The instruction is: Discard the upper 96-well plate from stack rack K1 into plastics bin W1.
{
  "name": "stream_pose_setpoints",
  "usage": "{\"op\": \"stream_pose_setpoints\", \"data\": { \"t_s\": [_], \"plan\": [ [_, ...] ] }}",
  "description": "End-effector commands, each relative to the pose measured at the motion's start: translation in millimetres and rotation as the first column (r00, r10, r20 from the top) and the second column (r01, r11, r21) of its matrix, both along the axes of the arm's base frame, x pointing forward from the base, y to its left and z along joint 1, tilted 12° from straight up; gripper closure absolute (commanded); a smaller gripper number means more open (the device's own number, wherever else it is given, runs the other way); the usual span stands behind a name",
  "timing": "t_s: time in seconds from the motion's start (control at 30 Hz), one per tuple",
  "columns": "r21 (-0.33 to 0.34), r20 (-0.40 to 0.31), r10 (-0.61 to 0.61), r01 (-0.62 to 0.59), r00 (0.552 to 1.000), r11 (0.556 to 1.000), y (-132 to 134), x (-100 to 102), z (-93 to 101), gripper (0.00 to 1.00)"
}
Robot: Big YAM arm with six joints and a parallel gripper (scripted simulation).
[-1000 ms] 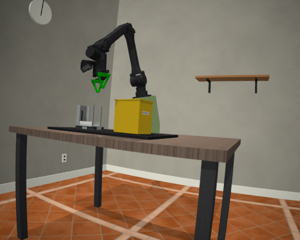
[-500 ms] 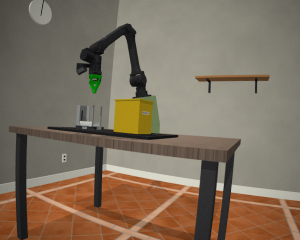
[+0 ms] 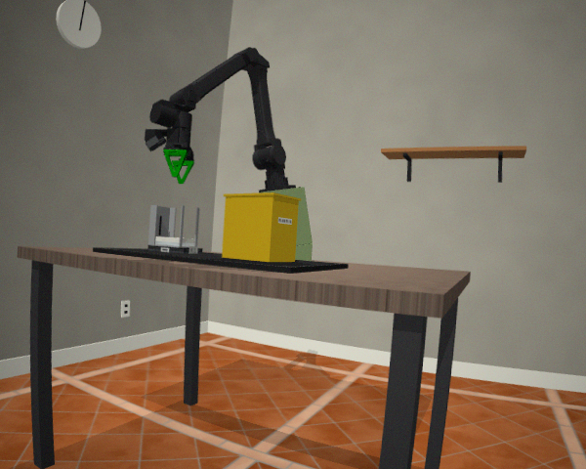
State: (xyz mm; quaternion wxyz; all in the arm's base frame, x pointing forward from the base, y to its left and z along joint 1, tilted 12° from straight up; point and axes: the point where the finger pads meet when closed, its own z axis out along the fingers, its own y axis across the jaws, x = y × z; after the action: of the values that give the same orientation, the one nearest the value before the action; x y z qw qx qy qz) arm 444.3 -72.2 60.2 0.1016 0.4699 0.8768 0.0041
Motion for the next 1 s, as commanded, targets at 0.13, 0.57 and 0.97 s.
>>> {"op": "stream_pose_setpoints", "data": {
  "t_s": [0.13,0.57,0.97],
  "plan": [
    [0.002,0.043,-0.147,0.147,0.988,0.989,-25.5,-11.1,14.5,0.0],
    [0.016,0.054,-0.31,0.31,0.949,0.951,-74.8,-53.3,17.3,0.0],
    [0.032,0.057,-0.494,0.493,0.868,0.869,-106.9,-93.4,17.4,0.0]
  ]
}}
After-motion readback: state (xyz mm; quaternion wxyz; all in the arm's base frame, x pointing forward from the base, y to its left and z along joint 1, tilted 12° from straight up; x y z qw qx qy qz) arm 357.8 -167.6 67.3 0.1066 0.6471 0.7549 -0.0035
